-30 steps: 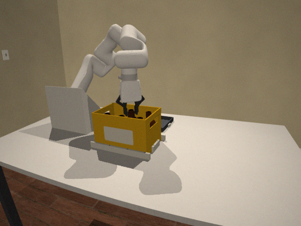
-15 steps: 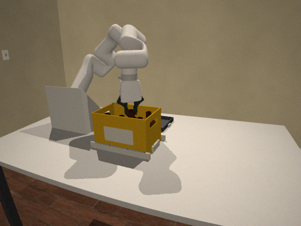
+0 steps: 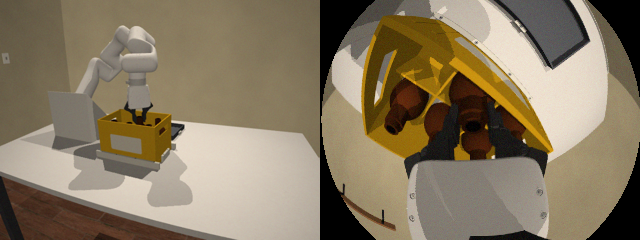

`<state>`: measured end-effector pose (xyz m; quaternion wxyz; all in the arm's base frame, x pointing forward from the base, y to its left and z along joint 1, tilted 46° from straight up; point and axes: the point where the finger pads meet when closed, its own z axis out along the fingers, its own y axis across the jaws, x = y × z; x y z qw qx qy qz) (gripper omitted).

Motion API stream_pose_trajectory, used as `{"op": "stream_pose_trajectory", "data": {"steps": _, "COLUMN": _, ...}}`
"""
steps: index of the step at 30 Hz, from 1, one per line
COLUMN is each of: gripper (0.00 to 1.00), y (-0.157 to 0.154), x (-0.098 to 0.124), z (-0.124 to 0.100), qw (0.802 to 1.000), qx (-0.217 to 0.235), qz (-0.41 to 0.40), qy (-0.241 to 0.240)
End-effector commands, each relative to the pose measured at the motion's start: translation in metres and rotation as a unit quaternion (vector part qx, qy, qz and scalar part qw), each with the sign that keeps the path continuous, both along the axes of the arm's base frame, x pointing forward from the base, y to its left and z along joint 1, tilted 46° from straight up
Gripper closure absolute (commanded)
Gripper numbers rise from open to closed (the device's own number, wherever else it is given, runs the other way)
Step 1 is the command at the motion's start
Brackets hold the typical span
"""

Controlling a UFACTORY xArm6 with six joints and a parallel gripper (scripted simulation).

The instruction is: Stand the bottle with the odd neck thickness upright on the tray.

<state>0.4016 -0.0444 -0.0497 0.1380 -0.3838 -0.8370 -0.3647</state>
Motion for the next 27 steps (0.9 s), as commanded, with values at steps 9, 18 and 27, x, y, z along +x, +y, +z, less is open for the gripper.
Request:
{"op": "stream_pose_trajectory", "data": {"steps": 9, "gripper": 1.0, "y": -0.0012, "x": 0.0008, "z": 0.0008, "qw": 1.0, "qx": -0.001, "qz": -0.001, "qy": -0.001}}
{"op": "stream_pose_trajectory", "data": {"steps": 18, "gripper": 0.35, "y": -0.0012, "x": 0.0008, "z": 0.0008, "qw": 1.0, "qx": -0.001, "qz": -0.001, "qy": -0.001}}
{"op": "stream_pose_trajectory", "data": {"steps": 27, "gripper": 0.35, "y": -0.0012, "x": 0.0008, "z": 0.0008, "qw": 1.0, "qx": -0.001, "qz": -0.001, "qy": -0.001}}
